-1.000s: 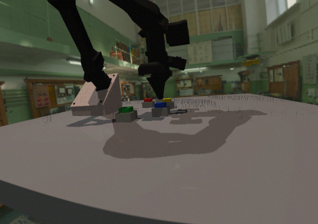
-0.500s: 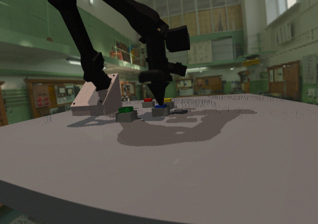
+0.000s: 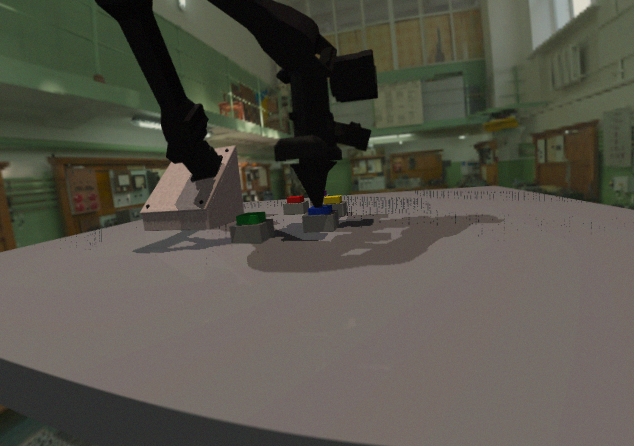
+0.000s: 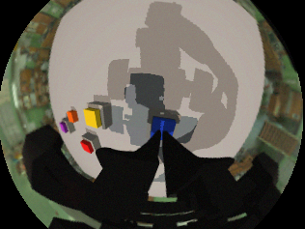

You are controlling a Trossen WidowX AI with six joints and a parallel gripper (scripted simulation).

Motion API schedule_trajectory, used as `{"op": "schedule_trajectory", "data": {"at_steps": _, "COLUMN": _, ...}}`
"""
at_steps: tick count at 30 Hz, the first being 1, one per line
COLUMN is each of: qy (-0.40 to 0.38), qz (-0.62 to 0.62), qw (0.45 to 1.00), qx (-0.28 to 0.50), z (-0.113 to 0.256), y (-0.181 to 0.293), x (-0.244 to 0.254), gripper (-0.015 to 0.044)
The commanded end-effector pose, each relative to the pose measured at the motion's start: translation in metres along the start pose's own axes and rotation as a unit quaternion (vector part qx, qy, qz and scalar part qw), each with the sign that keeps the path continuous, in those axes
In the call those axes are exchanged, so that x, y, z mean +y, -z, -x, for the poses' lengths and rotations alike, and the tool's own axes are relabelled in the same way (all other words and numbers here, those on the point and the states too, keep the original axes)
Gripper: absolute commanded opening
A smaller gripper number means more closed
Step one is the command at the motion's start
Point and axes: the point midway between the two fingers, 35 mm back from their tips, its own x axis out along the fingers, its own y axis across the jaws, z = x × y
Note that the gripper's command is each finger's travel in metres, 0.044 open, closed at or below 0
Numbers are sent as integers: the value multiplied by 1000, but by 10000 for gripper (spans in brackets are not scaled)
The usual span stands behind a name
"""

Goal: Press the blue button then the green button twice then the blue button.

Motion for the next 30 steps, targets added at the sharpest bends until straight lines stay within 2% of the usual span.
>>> {"op": "schedule_trajectory", "data": {"at_steps": 1, "qy": 2, "qz": -1, "qw": 1000, "qx": -7, "z": 25, "y": -2, "x": 0, "gripper": 20}}
{"op": "schedule_trajectory", "data": {"at_steps": 5, "qy": 2, "qz": -1, "qw": 1000, "qx": -7, "z": 31, "y": -2, "x": 0, "gripper": 20}}
{"op": "schedule_trajectory", "data": {"at_steps": 9, "qy": 0, "qz": -1, "qw": 1000, "qx": -7, "z": 80, "y": -3, "x": 1, "gripper": 20}}
{"op": "schedule_trajectory", "data": {"at_steps": 11, "qy": 1, "qz": -1, "qw": 1000, "qx": -7, "z": 90, "y": -2, "x": 0, "gripper": 20}}
{"op": "schedule_trajectory", "data": {"at_steps": 15, "qy": 1, "qz": -1, "qw": 1000, "qx": -7, "z": 90, "y": 5, "x": -5, "gripper": 20}}
{"op": "schedule_trajectory", "data": {"at_steps": 24, "qy": 2, "qz": 1, "qw": 1000, "qx": -5, "z": 89, "y": 88, "x": -56, "gripper": 20}}
{"op": "schedule_trajectory", "data": {"at_steps": 30, "qy": 0, "qz": 1, "qw": 1000, "qx": -4, "z": 79, "y": 89, "x": -56, "gripper": 20}}
